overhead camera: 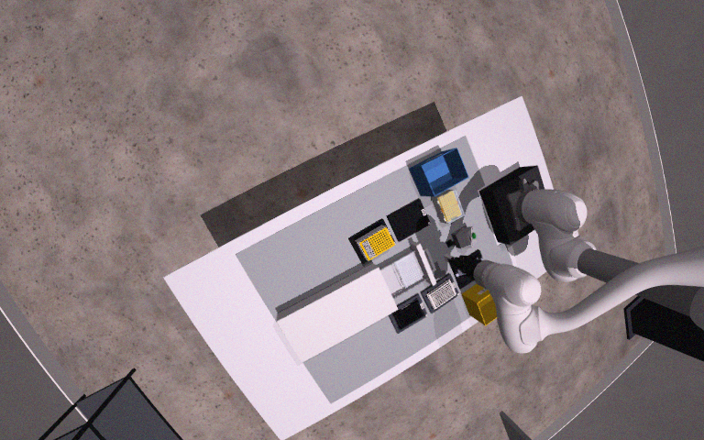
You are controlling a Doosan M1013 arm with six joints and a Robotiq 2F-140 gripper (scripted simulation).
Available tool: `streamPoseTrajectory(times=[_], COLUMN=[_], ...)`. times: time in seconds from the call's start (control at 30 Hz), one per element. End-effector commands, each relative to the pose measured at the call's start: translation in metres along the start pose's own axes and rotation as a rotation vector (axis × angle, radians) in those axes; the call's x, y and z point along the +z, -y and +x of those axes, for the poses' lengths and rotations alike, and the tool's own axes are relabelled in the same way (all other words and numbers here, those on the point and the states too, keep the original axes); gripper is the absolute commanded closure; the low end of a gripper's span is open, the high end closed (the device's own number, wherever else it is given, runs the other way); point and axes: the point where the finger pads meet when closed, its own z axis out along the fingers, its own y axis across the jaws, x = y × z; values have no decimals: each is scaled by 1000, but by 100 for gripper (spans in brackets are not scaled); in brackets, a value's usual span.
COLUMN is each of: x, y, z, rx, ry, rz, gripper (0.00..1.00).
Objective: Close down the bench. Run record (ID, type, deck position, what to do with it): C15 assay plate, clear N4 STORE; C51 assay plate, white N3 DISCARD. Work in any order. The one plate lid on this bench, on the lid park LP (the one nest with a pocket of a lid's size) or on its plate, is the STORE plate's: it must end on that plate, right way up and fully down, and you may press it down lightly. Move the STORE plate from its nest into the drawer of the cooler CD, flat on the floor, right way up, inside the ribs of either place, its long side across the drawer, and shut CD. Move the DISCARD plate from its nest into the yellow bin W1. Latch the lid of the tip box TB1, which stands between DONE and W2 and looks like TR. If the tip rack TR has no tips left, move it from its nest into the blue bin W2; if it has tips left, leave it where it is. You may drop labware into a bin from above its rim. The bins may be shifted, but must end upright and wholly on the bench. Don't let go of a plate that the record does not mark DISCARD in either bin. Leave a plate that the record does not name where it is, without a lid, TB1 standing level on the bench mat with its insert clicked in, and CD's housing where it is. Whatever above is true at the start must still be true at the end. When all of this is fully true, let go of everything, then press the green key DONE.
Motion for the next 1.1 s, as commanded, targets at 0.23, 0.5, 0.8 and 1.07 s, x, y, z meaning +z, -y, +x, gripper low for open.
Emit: streamPoseTrajectory(times=[0.23,0.5,0.8,1.07], x=[0,4,13,24], y=[0,0,0,0], z=[0,0,0,0], rx=[0,0,0,0], ry=[0,0,0,0], rz=[0,0,0,0], gripper=[100,100,100,100])
